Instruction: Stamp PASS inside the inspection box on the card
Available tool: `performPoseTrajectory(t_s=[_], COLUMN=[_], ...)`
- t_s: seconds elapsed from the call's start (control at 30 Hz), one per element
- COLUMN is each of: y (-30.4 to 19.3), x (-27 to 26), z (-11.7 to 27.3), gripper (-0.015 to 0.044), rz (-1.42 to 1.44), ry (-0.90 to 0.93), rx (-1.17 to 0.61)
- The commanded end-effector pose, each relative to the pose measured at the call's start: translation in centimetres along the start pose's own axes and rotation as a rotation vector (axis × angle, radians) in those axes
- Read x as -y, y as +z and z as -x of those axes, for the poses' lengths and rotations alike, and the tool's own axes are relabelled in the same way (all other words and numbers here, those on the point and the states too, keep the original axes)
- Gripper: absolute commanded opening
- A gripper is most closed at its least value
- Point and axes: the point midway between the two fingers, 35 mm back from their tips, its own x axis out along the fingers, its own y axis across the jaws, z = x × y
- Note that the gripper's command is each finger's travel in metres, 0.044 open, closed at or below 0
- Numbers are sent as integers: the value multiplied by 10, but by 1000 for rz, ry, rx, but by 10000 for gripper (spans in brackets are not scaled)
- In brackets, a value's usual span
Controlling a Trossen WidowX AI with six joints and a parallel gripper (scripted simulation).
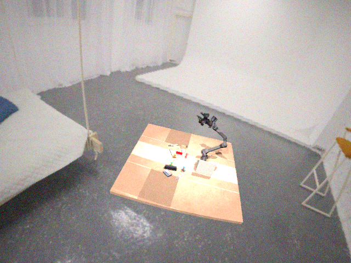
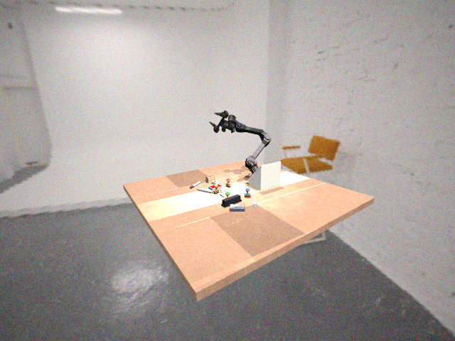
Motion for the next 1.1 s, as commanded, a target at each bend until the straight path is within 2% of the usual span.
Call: performPoseTrajectory(t_s=[0.0, 0.2, 0.43, 0.67, 0.87, 1.07], y=[1, 53, 155, 250, 335, 416], x=[-2, -61, -114, -137, -147, -149], z=[-2, -57, -109, -128, -123, -102], gripper=[374, 221, 221, 221, 221, 221], rz=[-18, -575, -1176, -1511, -1664, -1672], ry=[5, 200, 591, 1002, 1407, 1783], rx=[6, 181, 333, 344, 236, 4])
